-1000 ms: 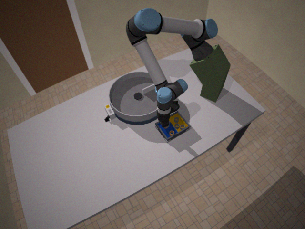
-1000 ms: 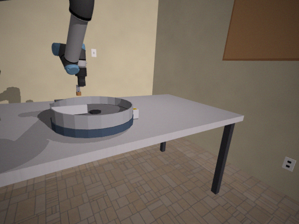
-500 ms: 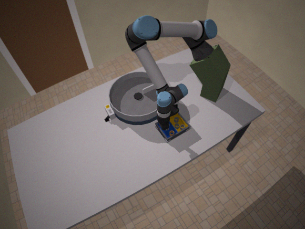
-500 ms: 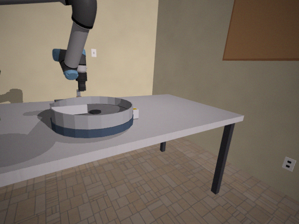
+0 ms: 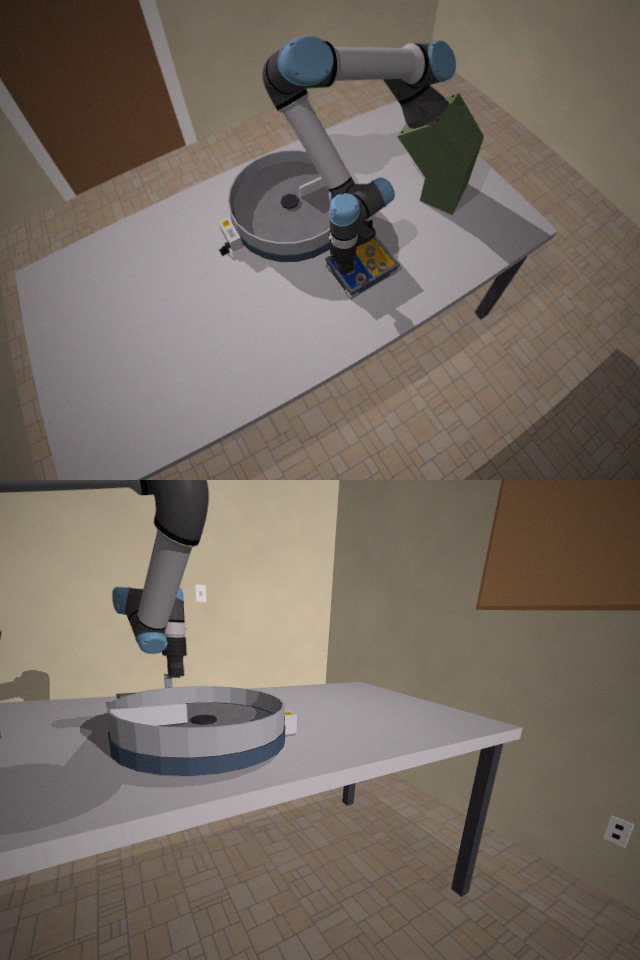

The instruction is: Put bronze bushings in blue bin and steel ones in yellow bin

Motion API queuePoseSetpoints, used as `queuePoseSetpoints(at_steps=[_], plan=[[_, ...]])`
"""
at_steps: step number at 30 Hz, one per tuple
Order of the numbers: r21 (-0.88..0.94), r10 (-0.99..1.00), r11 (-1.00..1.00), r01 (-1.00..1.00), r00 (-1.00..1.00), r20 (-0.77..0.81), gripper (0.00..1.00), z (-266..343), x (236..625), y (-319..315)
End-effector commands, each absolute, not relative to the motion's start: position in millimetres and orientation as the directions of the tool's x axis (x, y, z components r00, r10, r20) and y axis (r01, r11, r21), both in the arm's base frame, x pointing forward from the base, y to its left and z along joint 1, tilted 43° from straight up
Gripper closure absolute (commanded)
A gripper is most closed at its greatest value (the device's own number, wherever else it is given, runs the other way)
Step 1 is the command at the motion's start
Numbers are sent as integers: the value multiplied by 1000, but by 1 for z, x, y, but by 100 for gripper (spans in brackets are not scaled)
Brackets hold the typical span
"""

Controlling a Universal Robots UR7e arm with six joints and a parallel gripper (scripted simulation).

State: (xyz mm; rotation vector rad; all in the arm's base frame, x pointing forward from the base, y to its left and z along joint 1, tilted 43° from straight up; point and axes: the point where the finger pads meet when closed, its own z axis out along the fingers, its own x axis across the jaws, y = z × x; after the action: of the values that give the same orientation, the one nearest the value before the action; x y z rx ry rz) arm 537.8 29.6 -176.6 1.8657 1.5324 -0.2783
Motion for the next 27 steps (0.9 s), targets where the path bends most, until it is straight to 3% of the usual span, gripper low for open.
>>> queuePoseSetpoints(at_steps=[1, 27], plan=[[375, 776, -58, 925, 278, -566, 100, -180, 540, 27], [375, 776, -58, 925, 278, -566, 100, -190, 543, 19]])
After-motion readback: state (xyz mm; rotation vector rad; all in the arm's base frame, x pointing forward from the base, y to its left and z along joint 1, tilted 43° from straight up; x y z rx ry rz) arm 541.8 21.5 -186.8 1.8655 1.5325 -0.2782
